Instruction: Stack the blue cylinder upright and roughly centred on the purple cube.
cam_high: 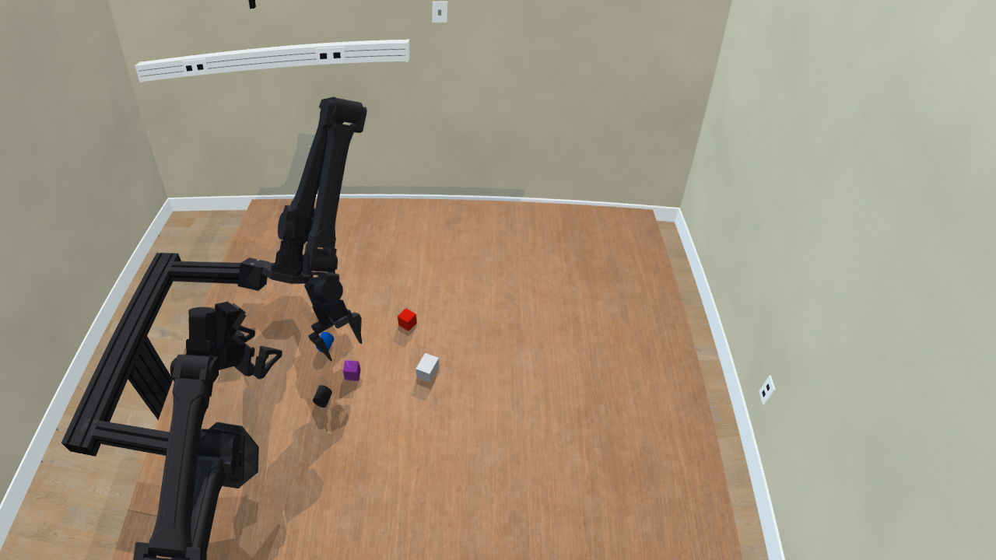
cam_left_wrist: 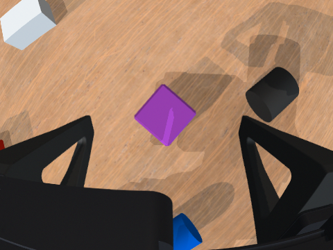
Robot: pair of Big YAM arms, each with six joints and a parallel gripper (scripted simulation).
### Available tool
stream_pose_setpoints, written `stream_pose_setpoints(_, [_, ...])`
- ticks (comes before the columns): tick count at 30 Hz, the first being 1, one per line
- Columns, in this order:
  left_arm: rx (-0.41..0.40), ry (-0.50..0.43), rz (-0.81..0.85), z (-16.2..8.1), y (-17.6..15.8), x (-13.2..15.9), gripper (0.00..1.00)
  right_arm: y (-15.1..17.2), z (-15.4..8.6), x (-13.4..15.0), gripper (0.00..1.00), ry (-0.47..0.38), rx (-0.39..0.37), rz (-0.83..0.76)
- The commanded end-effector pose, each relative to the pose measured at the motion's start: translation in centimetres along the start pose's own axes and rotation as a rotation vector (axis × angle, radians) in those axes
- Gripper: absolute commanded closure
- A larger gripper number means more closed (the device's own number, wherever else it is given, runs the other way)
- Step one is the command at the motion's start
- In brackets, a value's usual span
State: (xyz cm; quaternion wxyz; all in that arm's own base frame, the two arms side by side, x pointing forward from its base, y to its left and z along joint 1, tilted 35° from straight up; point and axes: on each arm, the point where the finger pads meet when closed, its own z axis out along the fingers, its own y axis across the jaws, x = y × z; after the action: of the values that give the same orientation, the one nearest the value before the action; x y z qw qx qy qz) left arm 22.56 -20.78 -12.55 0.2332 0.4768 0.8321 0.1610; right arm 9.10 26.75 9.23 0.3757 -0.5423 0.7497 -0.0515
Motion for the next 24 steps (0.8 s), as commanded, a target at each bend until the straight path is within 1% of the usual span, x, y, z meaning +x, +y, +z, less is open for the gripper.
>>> stream_pose_setpoints(1, [-0.002, -0.040, -0.008, 0.1, 0.2, -2.0, 0.00, -0.4, -1.5, -3.7, 0.00, -0.049, -0.009, 0.055])
stream_pose_setpoints(3, [-0.002, -0.040, -0.008, 0.1, 0.2, -2.0, 0.00, -0.4, -1.5, -3.7, 0.00, -0.049, -0.009, 0.055])
stream_pose_setpoints(4, [-0.007, -0.058, -0.006, -0.1, 0.6, -2.6, 0.11, -0.4, -1.5, -3.7, 0.00, -0.049, -0.009, 0.055])
stream_pose_setpoints(5, [-0.006, -0.044, 0.010, 0.0, 0.8, -2.2, 0.23, -0.6, -1.3, -3.4, 0.00, -0.034, -0.003, 0.056])
stream_pose_setpoints(6, [-0.001, -0.026, 0.041, 0.0, 0.8, -1.2, 0.34, -0.4, -1.0, -3.6, 0.00, -0.036, -0.002, 0.033])
stream_pose_setpoints(7, [0.002, -0.020, 0.066, 0.1, 1.0, -1.0, 0.36, -0.1, -0.2, -2.4, 0.00, -0.024, -0.003, 0.016])
stream_pose_setpoints(9, [0.002, -0.020, 0.066, 0.1, 1.0, -1.0, 0.36, -0.1, -0.2, -2.4, 0.00, -0.024, -0.003, 0.016])
stream_pose_setpoints(10, [0.008, -0.011, 0.097, 0.2, 1.2, -0.7, 0.36, 0.2, 0.1, -2.5, 0.00, -0.027, -0.010, 0.003])
stream_pose_setpoints(12, [0.035, 0.031, 0.179, 0.3, 1.5, 1.1, 0.36, 0.9, 0.9, -2.6, 0.00, -0.027, -0.024, -0.018])
stream_pose_setpoints(14, [0.075, 0.055, 0.246, 0.6, 2.0, 2.2, 0.36, 1.9, 2.0, -2.6, 0.00, -0.026, -0.049, -0.037])
stream_pose_setpoints(16, [0.131, 0.066, 0.311, 1.1, 2.7, 2.8, 0.36, 3.0, 3.3, -2.6, 0.00, -0.024, -0.079, -0.053])
stream_pose_setpoints(18, [0.204, 0.073, 0.380, 1.4, 3.3, 4.1, 0.36, 4.2, 4.7, -2.4, 0.00, -0.024, -0.113, -0.070])
stream_pose_setpoints(21, [0.288, 0.062, 0.449, 1.5, 3.9, 5.5, 0.36, 5.4, 6.0, -2.2, 0.00, -0.025, -0.147, -0.085])
stream_pose_setpoints(22, [0.325, 0.056, 0.474, 1.4, 4.0, 6.4, 0.36, 5.7, 6.7, -0.6, 0.00, -0.005, -0.157, -0.104])
stream_pose_setpoints(23, [0.356, 0.044, 0.496, 1.3, 4.2, 6.9, 0.36, 6.1, 7.0, -0.8, 0.00, -0.009, -0.168, -0.106])
stream_pose_setpoints(24, [0.377, 0.026, 0.516, 1.4, 4.5, 7.0, 0.36, 6.4, 7.2, -1.9, 0.00, -0.027, -0.178, -0.098])
